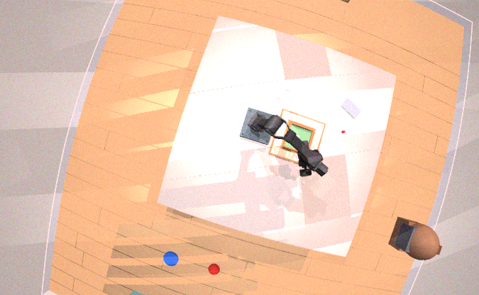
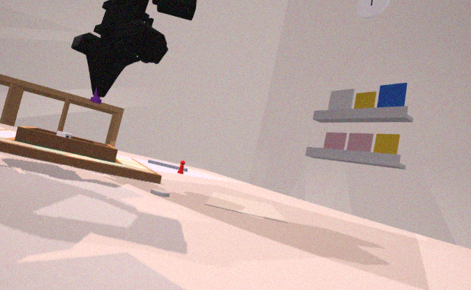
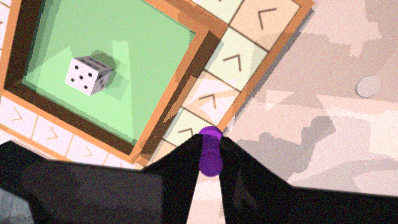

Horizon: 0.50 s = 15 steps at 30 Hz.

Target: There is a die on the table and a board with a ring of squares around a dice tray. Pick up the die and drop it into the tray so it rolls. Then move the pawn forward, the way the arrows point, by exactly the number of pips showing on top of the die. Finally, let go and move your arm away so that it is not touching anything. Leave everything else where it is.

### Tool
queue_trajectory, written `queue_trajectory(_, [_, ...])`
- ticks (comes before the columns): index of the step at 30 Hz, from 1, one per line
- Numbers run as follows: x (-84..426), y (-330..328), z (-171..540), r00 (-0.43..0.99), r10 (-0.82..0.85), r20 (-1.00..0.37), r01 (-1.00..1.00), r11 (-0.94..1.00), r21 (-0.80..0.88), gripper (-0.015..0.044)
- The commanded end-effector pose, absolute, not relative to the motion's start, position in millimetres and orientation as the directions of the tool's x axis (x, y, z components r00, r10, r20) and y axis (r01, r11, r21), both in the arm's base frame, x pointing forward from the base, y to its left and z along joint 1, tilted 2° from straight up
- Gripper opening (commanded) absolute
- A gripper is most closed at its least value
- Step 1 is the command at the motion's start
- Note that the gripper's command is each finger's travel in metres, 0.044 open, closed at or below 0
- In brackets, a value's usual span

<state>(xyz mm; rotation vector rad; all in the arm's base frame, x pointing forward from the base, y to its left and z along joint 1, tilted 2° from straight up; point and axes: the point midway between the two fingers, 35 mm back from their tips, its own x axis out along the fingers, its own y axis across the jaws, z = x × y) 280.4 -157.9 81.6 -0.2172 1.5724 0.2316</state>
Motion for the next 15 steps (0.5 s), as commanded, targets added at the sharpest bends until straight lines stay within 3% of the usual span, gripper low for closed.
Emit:
queue_trajectory(1, [280.4,-158.0,107.3,-0.005,-0.001,-1.000,-0.287,0.958,0.000,0.0000])
queue_trajectory(7, [278.7,-155.9,123.2,-0.005,-0.001,-1.000,-0.287,0.958,0.000,0.0000])
queue_trajectory(15, [318.1,-127.7,102.7,0.000,0.002,-1.000,-0.287,0.958,0.002,0.0000])
